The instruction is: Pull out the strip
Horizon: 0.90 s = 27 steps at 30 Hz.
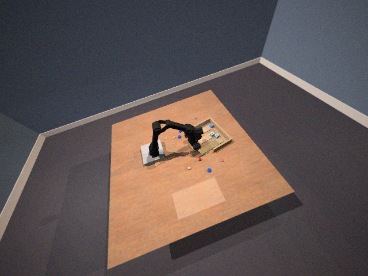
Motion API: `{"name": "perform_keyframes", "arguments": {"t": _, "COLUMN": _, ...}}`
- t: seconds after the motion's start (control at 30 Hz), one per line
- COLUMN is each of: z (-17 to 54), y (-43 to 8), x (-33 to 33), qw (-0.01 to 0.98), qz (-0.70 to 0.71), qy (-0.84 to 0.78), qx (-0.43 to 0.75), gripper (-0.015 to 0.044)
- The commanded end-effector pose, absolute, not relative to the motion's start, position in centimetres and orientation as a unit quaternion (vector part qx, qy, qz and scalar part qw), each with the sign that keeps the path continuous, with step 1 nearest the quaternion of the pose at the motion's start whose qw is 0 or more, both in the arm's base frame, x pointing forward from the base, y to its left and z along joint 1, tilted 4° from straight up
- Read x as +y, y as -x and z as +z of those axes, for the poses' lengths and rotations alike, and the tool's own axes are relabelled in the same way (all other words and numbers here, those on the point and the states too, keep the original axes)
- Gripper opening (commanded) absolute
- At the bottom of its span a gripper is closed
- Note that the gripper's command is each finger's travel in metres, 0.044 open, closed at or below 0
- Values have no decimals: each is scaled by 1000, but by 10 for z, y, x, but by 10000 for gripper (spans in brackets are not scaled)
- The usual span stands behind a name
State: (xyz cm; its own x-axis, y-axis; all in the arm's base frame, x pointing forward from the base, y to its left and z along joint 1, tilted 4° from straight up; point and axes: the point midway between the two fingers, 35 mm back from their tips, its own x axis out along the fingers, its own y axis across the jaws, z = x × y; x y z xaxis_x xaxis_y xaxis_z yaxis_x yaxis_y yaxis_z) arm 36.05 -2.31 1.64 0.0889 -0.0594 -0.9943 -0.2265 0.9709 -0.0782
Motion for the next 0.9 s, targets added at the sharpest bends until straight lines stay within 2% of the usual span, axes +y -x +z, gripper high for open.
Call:
{"name": "perform_keyframes", "arguments": {"t": 0.0, "z": 9, "y": -348, "x": -25, "qw": 720, "qz": 60, "qy": 108, "qx": 683, "gripper": 0}}
{"name": "perform_keyframes", "arguments": {"t": 0.87, "z": 6, "y": -310, "x": -34, "qw": 719, "qz": 59, "qy": 108, "qx": 684, "gripper": 0}}
